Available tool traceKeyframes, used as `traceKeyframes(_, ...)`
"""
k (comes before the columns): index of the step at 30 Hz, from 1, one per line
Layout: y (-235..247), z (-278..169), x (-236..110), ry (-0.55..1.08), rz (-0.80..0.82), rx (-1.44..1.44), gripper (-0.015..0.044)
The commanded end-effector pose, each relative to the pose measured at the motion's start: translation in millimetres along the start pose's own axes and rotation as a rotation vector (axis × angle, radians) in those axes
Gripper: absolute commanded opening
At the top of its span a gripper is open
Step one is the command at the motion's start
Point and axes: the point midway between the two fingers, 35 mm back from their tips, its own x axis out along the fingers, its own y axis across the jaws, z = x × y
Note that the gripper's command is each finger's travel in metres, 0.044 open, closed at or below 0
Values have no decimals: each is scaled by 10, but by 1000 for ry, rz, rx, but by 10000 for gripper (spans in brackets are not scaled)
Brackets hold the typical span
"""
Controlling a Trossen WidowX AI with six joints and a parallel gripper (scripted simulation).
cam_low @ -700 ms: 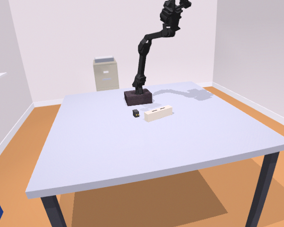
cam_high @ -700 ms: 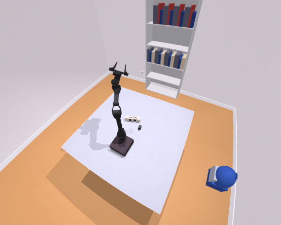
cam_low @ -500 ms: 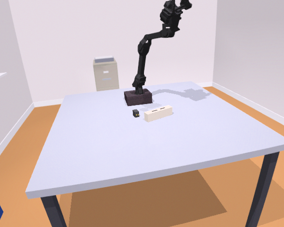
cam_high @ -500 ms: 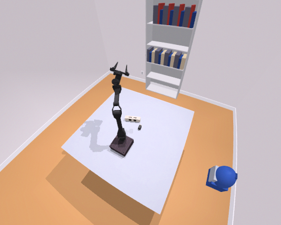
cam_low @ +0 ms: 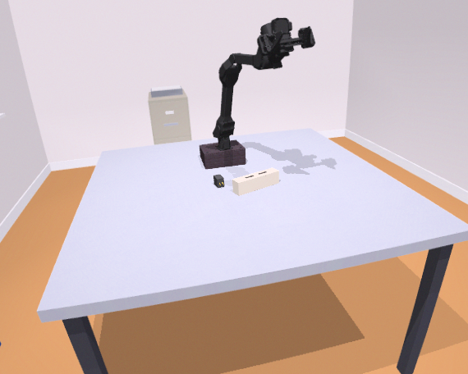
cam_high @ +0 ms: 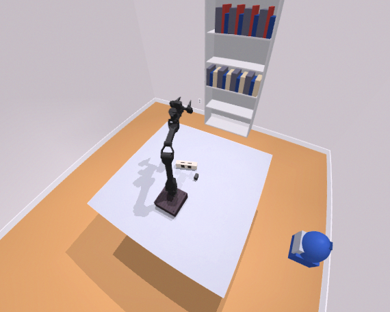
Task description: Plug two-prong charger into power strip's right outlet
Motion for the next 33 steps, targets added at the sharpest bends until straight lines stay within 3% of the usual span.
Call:
traceKeyframes(1, -249, -420, -20, 145, -19, -95, 440)
traceKeyframes(15, -1120, -1698, -449, 624, -74, -310, 440)
traceKeyframes(33, -2034, -2708, -1674, 1195, -98, -408, 440)
